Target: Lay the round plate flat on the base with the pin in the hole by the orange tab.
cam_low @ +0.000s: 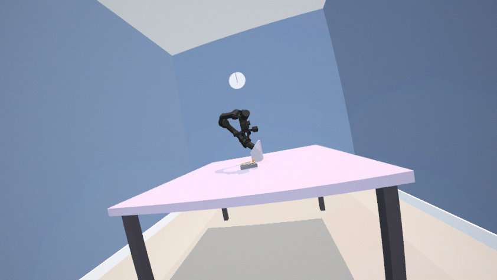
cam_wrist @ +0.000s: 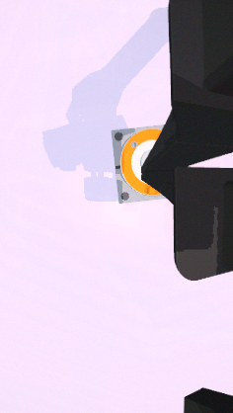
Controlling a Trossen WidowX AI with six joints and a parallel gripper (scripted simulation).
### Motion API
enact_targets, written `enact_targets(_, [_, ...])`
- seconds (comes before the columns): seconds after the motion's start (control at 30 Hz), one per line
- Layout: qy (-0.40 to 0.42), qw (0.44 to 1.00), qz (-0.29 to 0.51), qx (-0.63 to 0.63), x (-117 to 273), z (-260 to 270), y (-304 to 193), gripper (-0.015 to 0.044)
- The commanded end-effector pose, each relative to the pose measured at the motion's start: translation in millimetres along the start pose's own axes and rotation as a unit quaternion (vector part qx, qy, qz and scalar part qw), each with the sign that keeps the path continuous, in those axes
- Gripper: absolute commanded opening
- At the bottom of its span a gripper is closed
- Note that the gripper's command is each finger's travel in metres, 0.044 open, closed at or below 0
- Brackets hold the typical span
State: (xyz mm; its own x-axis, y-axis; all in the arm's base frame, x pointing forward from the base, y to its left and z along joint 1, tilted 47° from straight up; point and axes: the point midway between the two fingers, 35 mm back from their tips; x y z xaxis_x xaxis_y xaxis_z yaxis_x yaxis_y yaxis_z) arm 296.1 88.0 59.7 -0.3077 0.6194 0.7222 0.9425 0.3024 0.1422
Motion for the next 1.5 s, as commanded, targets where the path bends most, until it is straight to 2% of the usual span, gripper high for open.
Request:
enact_targets(0.0, [-0.031, 0.992, 0.103, -0.066, -58.2, 9.7, -43.2, 0.0000])
enact_targets(0.13, [-0.048, 0.984, 0.144, -0.096, -79.1, 12.0, -64.1, 0.0000])
enact_targets(0.33, [-0.048, 0.984, 0.144, -0.096, -82.5, 11.8, -65.1, 0.0000])
enact_targets(0.63, [-0.049, 0.984, 0.144, -0.096, -123.3, 7.3, -81.4, 0.0000])
enact_targets(1.47, [-0.050, 0.984, 0.144, -0.096, -132.3, 8.5, -59.3, 0.0000])
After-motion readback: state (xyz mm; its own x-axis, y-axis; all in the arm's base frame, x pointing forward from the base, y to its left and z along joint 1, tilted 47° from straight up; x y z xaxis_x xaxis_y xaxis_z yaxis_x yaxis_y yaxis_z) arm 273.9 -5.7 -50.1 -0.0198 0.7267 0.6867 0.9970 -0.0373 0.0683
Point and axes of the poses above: the point midway between the two fingers, 35 mm back from their tips, its own x axis back along the fingers, its own z axis across the jaws, y = z × x, and after that the axes turned 5 degrees about -x, right-handed
